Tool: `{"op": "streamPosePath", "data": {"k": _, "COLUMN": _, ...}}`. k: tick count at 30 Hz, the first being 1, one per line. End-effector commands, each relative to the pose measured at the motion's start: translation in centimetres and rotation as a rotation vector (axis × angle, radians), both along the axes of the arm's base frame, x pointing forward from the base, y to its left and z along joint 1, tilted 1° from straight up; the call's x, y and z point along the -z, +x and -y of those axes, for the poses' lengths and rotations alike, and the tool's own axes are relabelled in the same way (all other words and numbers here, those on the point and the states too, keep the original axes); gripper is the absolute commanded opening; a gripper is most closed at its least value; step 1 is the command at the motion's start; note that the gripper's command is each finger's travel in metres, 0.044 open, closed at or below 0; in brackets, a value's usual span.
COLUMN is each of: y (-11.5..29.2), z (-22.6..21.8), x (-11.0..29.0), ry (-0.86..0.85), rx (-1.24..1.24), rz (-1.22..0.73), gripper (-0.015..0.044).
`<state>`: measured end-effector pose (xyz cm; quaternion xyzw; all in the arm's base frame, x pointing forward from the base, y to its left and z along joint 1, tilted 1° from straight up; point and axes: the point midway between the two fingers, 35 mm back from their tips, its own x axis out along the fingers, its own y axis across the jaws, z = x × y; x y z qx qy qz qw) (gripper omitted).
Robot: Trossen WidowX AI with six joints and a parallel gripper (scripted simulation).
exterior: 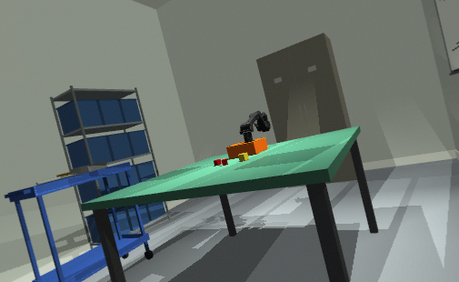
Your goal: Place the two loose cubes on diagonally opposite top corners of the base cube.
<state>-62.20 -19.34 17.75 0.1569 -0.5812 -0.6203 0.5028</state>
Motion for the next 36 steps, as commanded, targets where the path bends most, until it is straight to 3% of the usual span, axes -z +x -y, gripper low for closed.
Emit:
{"op": "streamPosePath", "data": {"k": 1, "y": 0.0, "z": 0.1, "x": 0.0, "ry": 0.002, "rx": 0.000, "rz": -0.001, "gripper": 0.0374}}
{"op": "streamPosePath", "data": {"k": 5, "y": 0.6, "z": 2.3, "x": -0.2, "ry": 0.033, "rx": -0.002, "rz": -0.028, "gripper": 0.0269}}
{"op": "streamPosePath", "data": {"k": 17, "y": 7.5, "z": 19.0, "x": -0.5, "ry": 0.211, "rx": -0.093, "rz": -0.113, "gripper": 0.0265}}
{"op": "streamPosePath", "data": {"k": 27, "y": 19.2, "z": 32.0, "x": 0.1, "ry": 0.413, "rx": -0.219, "rz": -0.254, "gripper": 0.0265}}
{"op": "streamPosePath", "data": {"k": 36, "y": 32.8, "z": 39.8, "x": 1.4, "ry": 0.600, "rx": -0.371, "rz": -0.451, "gripper": 0.0265}}
